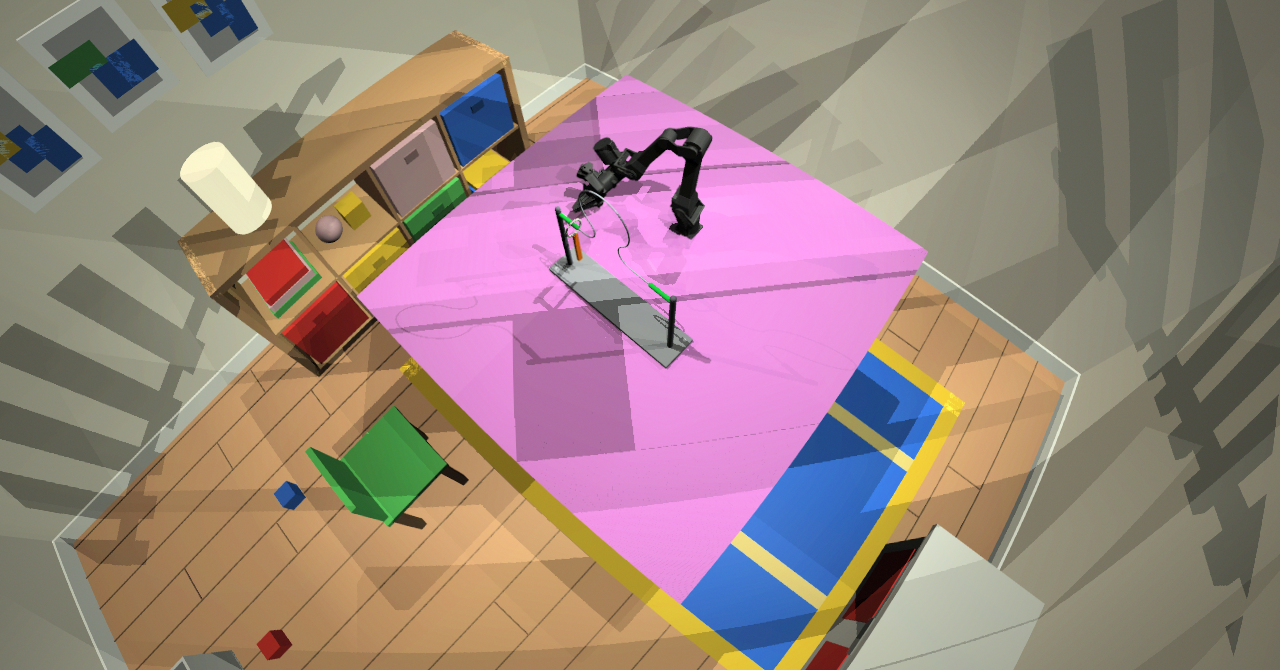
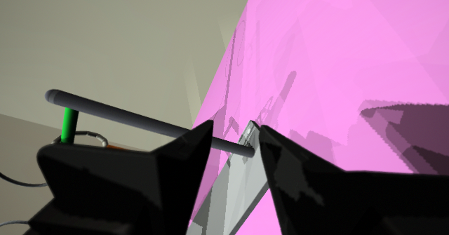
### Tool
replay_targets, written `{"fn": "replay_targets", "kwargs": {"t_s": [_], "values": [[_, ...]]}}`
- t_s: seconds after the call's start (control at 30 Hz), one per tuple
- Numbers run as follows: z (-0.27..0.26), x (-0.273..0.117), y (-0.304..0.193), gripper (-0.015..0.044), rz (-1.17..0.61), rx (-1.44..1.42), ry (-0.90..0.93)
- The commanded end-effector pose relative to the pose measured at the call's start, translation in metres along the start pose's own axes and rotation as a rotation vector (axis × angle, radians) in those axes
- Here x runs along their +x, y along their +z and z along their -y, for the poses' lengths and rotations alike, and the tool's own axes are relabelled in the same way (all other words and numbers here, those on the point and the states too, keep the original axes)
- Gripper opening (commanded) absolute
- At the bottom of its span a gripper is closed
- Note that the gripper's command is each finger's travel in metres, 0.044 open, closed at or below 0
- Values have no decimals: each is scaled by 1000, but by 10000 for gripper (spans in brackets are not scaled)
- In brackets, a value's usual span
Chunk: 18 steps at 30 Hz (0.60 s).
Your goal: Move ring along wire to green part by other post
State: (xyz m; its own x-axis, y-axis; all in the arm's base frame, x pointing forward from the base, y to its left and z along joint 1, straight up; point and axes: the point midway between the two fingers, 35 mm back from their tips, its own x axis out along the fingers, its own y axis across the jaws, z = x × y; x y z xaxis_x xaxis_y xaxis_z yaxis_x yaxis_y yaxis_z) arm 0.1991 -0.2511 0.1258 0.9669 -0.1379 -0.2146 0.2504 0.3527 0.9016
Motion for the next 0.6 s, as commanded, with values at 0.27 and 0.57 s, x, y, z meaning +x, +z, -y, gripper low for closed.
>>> {"fn": "replay_targets", "kwargs": {"t_s": [0.27, 0.57], "values": [[1, 10, -90, 160, -50, -661, 85], [-1, 2, -134, 160, -67, -918, 162]]}}
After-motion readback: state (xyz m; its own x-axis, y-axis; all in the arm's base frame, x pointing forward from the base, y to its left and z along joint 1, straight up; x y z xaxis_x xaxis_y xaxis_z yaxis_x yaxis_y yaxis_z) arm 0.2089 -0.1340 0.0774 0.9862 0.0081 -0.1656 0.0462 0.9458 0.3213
